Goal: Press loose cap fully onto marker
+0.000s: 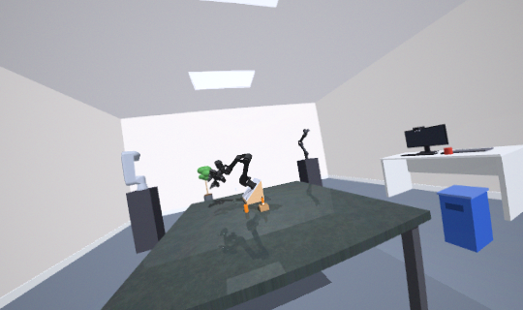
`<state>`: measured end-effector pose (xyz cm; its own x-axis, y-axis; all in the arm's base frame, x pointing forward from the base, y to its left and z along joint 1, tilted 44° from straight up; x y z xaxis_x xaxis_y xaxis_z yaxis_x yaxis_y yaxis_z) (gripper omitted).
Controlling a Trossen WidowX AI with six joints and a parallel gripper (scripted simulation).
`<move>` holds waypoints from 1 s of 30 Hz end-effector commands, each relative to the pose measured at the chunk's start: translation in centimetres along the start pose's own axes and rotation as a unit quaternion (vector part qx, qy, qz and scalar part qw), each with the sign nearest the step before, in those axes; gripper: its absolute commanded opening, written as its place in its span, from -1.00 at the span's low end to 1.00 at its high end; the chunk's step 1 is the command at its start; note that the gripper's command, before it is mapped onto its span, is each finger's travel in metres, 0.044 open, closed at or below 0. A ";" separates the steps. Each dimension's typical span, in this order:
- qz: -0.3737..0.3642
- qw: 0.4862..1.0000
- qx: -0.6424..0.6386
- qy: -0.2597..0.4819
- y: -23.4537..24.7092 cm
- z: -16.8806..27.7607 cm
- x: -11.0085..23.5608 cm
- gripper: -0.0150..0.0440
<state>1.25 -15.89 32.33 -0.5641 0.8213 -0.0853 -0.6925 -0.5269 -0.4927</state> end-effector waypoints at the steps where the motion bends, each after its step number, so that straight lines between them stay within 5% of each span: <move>1: 0.002 1.000 -0.007 0.001 0.0 0.1 -0.1 0.78; 6: 0.035 0.979 -0.202 0.015 0.7 1.0 -2.3 0.33; 14: 0.012 0.851 -0.524 -0.022 2.1 -0.8 -7.8 0.32; 22: -0.123 0.671 -0.726 -0.083 1.7 -7.4 -12.8 0.32; 30: -0.321 0.528 -0.779 -0.107 -0.8 -16.5 -14.0 0.32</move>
<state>14.88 -24.68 21.81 -0.6290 0.6529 0.4219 0.3446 0.7207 -0.6015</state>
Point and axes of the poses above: the point midway between the two fingers, 35 mm back from their tips, its own x axis back along the fingers, its own y axis across the jaws, z = x × y, the point moved 2 cm from there along x, back along the fingers, and after that the axes turned 4 degrees about x, right-handed, at the moved point
